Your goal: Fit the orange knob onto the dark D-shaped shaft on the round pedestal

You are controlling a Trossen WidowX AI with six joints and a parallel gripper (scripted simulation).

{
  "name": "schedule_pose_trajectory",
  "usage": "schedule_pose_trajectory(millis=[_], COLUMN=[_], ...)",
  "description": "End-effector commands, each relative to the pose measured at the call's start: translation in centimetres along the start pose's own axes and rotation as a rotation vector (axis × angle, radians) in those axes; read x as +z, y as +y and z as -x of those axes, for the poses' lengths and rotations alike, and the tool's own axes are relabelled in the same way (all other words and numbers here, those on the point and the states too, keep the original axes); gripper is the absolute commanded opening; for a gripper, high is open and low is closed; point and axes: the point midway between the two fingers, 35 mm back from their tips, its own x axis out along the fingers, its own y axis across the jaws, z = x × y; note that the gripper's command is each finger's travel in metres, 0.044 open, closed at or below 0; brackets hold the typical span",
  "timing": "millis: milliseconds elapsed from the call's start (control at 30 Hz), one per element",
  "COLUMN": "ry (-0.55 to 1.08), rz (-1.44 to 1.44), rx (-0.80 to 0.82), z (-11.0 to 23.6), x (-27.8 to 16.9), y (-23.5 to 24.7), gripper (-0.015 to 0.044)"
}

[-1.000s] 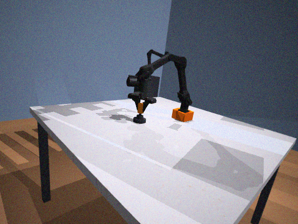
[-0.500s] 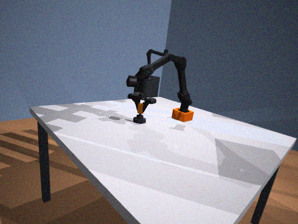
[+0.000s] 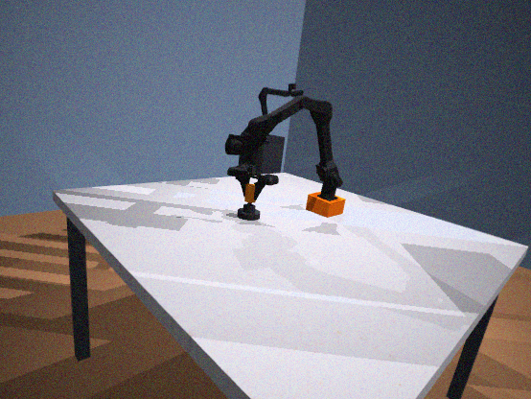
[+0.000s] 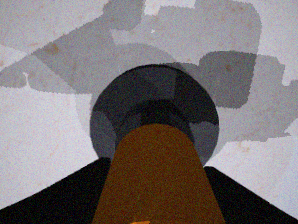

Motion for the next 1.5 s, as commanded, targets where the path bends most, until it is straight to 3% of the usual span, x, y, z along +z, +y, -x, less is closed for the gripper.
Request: schedule_pose_trajectory(millis=[0,967,1467], ry=[-0.002,-0.002,-0.002], rz=[-0.029,0.043,-0.055], rx=[0.001,0.001,0.001], z=[-0.07,-0.15,-0.27], x=[0.03,-0.02,0.04], y=[0.02,0.07,0.00], gripper=[0.0000,0.0000,0.0000])
